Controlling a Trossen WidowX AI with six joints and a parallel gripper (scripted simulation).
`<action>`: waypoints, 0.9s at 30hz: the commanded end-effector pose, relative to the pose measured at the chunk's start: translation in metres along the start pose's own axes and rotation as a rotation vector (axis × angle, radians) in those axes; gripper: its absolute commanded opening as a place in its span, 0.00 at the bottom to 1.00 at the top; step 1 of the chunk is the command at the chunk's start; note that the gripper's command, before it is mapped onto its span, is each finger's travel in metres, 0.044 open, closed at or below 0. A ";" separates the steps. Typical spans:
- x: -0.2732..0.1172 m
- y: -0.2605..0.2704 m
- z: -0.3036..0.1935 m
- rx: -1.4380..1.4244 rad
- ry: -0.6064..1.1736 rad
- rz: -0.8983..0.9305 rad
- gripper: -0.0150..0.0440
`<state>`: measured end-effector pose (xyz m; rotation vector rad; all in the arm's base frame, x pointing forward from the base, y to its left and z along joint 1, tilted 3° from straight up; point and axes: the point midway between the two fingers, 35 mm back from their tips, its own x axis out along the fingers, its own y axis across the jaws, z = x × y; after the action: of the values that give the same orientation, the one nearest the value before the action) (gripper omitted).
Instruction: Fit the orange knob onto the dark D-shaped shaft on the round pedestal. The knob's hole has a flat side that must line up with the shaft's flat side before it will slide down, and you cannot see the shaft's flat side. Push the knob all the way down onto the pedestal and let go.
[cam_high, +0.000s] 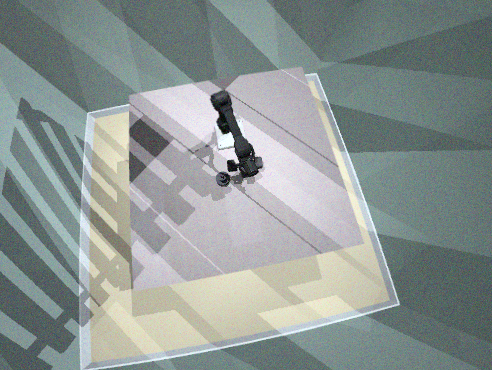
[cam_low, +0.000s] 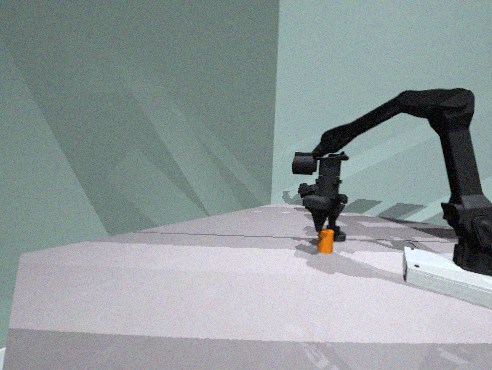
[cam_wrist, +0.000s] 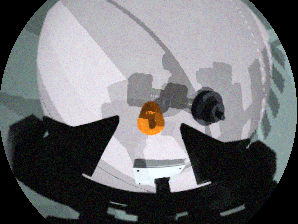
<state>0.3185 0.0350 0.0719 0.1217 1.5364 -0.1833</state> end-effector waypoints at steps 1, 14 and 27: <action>0.009 -0.001 -0.002 0.003 0.010 -0.007 1.00; 0.030 -0.001 -0.002 0.003 0.010 -0.007 1.00; 0.050 -0.001 -0.004 0.003 0.010 -0.007 1.00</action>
<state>0.3186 0.0334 0.0284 0.1260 1.5367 -0.1880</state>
